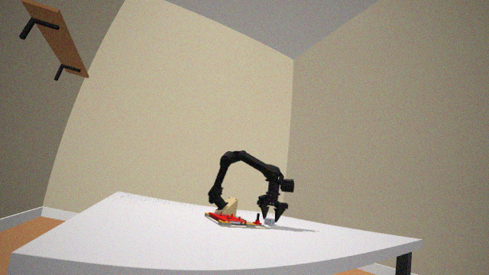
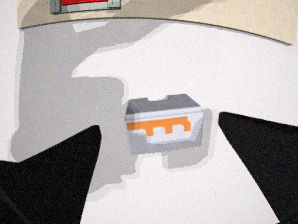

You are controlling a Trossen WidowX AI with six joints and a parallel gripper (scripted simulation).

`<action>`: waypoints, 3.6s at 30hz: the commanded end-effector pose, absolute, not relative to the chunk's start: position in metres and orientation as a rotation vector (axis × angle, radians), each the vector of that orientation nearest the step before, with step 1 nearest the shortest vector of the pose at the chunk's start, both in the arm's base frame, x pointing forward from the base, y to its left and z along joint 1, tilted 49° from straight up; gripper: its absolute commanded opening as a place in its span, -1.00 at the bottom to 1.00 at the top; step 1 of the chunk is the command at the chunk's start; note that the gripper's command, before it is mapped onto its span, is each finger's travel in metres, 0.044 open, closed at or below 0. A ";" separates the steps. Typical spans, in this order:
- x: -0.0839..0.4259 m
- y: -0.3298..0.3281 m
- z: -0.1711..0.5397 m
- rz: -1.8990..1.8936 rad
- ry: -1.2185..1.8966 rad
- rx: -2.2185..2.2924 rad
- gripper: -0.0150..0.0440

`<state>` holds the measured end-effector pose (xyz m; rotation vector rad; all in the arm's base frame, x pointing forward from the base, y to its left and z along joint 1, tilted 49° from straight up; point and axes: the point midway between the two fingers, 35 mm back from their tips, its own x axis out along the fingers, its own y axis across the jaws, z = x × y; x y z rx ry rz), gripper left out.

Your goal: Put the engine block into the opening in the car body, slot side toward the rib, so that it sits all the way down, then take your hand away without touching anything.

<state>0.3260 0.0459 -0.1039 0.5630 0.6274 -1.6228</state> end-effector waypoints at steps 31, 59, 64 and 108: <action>0.332 0.058 -0.096 -1.617 0.634 0.556 -0.49; 0.341 0.123 -0.036 -1.618 0.637 0.557 -0.49; 0.341 0.131 -0.026 -1.619 0.636 0.556 -0.49; 0.338 0.096 -0.027 -1.397 1.160 1.159 -0.49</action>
